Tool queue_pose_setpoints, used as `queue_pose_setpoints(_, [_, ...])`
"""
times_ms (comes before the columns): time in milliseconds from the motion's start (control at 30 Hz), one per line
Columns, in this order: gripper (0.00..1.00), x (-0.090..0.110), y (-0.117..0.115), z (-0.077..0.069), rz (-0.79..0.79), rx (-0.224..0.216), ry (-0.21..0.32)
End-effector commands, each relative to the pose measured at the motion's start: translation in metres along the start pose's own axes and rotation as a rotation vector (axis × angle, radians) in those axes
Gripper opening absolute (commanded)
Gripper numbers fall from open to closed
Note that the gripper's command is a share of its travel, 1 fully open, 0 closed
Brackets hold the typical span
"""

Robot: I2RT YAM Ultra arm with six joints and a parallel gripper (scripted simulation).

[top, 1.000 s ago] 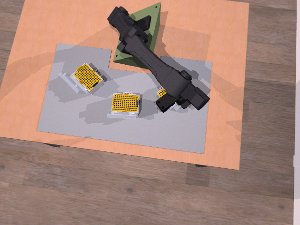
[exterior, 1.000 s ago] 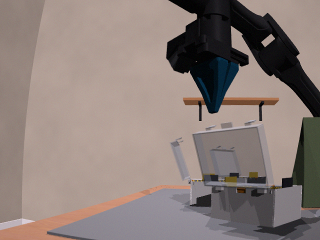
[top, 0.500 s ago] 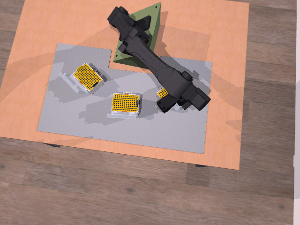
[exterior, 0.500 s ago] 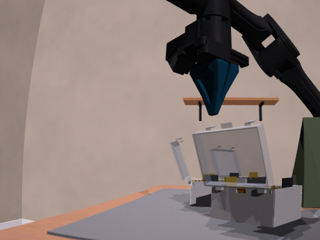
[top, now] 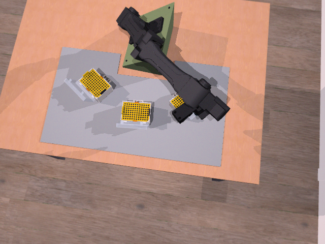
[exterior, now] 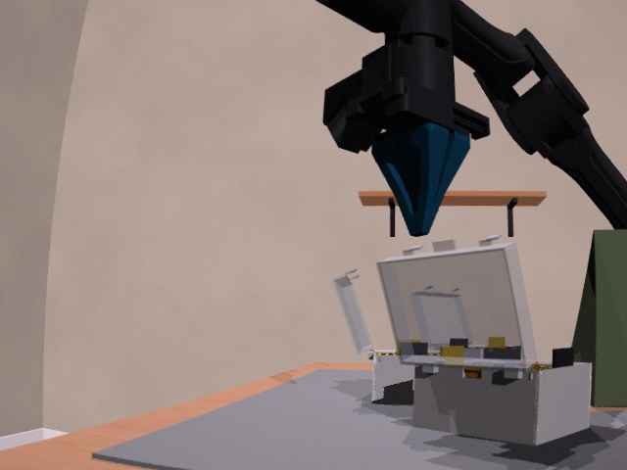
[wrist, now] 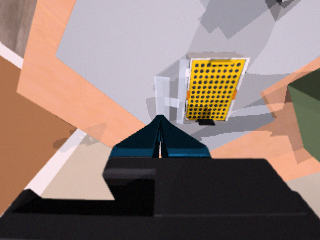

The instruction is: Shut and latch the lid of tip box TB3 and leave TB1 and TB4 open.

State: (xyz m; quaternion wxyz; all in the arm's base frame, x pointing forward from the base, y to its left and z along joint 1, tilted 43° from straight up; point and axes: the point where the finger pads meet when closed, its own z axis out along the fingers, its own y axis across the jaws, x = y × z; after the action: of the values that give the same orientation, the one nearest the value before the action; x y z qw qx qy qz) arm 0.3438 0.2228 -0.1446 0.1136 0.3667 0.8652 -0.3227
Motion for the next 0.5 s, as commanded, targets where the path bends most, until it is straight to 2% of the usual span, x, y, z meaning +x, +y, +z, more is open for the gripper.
queue_pose_setpoints(0, [0.00,0.019,0.000,0.029,-0.039,0.058,-0.024])
queue_pose_setpoints(33, [0.00,0.019,-0.002,0.029,-0.039,0.058,-0.024])
queue_pose_setpoints(67, [0.00,0.012,0.000,0.010,-0.023,0.015,-0.022])
queue_pose_setpoints(200, [0.00,0.018,-0.007,0.022,-0.037,0.044,-0.025])
queue_pose_setpoints(467, [0.00,0.018,-0.014,0.021,-0.037,0.044,-0.025])
